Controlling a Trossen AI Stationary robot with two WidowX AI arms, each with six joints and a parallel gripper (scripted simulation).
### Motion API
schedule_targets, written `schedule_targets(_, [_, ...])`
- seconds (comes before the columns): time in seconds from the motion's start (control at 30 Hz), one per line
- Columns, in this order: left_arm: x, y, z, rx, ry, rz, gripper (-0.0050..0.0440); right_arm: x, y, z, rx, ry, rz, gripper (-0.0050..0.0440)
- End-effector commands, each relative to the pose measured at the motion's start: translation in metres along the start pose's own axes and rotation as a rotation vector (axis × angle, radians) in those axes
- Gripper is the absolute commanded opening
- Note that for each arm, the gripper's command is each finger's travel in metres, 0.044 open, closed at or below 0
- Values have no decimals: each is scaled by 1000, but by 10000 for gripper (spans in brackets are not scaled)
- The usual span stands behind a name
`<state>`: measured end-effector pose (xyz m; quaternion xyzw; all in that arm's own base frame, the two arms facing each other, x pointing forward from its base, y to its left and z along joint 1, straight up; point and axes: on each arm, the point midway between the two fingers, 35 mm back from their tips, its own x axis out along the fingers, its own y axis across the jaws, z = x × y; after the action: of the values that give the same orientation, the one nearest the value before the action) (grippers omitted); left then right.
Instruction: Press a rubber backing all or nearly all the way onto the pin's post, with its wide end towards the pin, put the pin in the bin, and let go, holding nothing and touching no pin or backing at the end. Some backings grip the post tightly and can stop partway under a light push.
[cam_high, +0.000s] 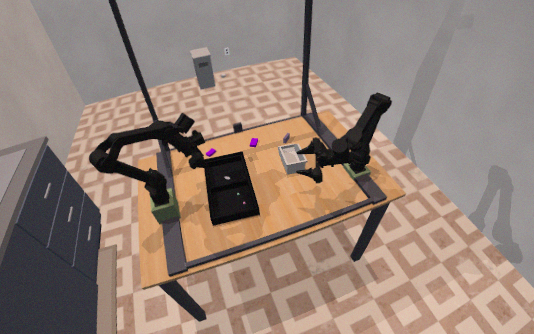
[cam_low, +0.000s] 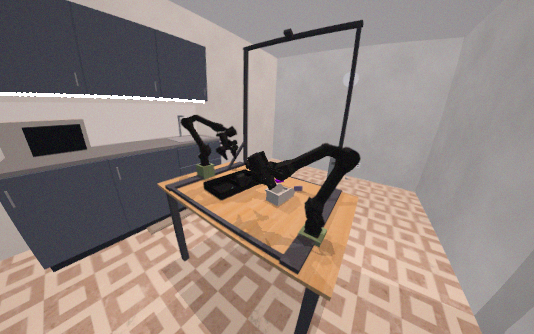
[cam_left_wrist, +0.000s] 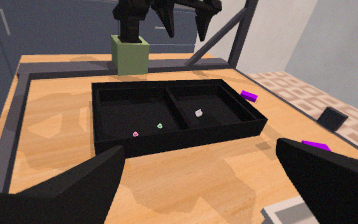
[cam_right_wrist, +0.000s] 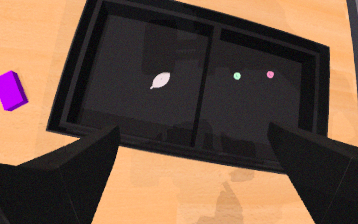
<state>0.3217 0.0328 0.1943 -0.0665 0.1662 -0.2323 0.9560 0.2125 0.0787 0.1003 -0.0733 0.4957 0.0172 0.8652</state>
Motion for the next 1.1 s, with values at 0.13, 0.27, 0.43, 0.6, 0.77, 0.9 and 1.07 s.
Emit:
schedule_targets(0.13, [-12, -7, 6, 204, -118, -72, 440, 31, 2, 25, -63, 53, 95, 440])
schedule_targets(0.27, [-14, -9, 6, 238, -133, -81, 440, 50, 2, 34, -98, 91, 136, 440])
schedule_targets(0.43, [-15, -9, 6, 243, -136, -83, 440, 68, 3, 43, -133, 126, 178, 440])
schedule_targets(0.6, [-15, -9, 8, 248, -138, -82, 440, 75, 3, 46, -146, 140, 194, 440])
schedule_targets(0.77, [-15, -9, 10, 250, -139, -81, 440, 75, 3, 46, -148, 141, 194, 440])
schedule_targets(0.9, [-15, -9, 10, 250, -139, -81, 440, 74, 3, 42, -145, 144, 190, 440])
schedule_targets(1.07, [-15, -9, 10, 250, -139, -81, 440, 75, -5, 41, -126, 146, 181, 440])
